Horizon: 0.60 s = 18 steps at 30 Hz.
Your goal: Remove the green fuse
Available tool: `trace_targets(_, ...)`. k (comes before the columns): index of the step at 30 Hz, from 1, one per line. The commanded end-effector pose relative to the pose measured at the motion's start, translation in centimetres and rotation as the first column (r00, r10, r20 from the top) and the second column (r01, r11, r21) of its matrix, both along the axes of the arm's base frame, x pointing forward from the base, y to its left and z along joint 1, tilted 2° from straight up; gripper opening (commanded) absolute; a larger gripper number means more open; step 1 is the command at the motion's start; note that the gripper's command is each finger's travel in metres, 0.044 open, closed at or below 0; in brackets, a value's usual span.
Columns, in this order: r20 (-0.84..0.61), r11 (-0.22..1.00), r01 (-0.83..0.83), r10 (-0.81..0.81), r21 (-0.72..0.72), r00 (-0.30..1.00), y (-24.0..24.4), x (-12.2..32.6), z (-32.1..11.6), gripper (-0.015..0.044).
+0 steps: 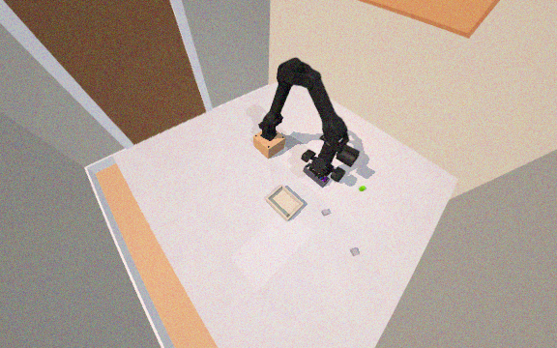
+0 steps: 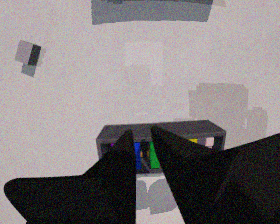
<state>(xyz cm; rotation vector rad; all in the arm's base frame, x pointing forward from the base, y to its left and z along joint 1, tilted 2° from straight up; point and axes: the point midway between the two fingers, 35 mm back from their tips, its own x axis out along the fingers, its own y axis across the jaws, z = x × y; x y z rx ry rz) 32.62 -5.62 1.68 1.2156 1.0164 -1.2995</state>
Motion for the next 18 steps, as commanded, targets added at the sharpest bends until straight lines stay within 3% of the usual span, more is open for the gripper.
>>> trace_targets(1,-0.055,0.989,0.081,-0.075,0.12,0.996,3.1,-0.23,1.36,0.0068)
trace_targets(18,-0.055,0.989,0.081,-0.075,0.12,0.996,3.12,-0.36,0.53,0.0068)
